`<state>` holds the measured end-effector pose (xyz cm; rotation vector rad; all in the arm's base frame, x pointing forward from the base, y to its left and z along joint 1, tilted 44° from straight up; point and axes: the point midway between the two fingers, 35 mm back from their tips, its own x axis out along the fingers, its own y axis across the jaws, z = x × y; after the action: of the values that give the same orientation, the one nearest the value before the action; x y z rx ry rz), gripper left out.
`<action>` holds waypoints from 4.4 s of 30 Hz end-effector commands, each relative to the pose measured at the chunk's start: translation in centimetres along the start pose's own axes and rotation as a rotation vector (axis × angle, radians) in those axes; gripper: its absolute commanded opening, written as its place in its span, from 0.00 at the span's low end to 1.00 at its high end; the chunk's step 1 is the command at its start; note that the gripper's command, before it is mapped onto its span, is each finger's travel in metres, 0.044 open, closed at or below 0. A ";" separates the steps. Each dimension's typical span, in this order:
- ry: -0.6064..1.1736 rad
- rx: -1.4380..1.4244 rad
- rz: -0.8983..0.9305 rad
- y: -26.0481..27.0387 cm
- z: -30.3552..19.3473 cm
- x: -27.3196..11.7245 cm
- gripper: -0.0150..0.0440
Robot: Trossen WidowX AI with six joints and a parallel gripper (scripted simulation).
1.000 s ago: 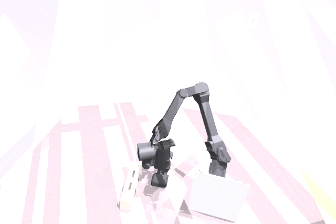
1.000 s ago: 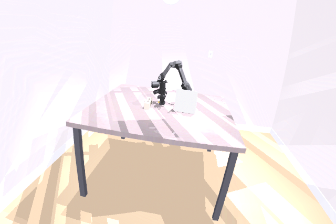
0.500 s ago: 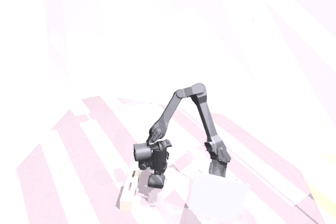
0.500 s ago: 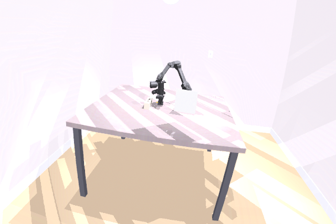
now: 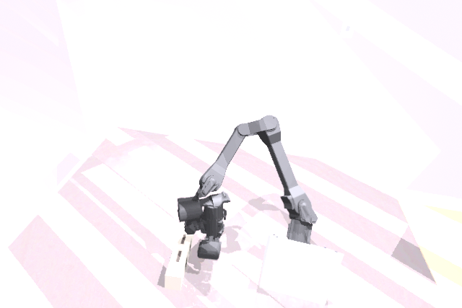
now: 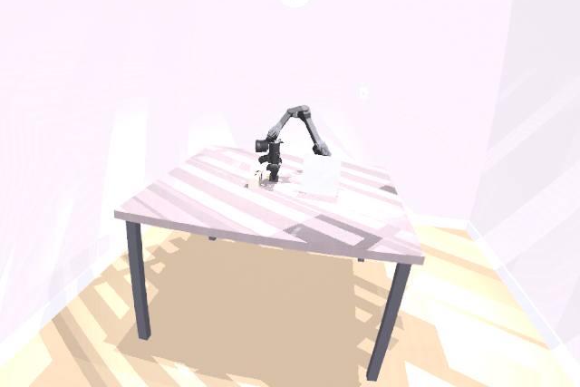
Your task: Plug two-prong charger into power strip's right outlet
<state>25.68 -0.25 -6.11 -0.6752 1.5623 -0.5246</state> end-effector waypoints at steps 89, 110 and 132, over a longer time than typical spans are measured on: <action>-0.004 -0.023 -0.006 0.0 3.6 -0.1 0.25; -0.004 -0.023 -0.006 0.0 4.2 -0.2 0.25; -0.005 -0.023 -0.006 0.0 5.0 -0.2 0.25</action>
<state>29.67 0.14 -6.54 -0.7100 1.5913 -0.5061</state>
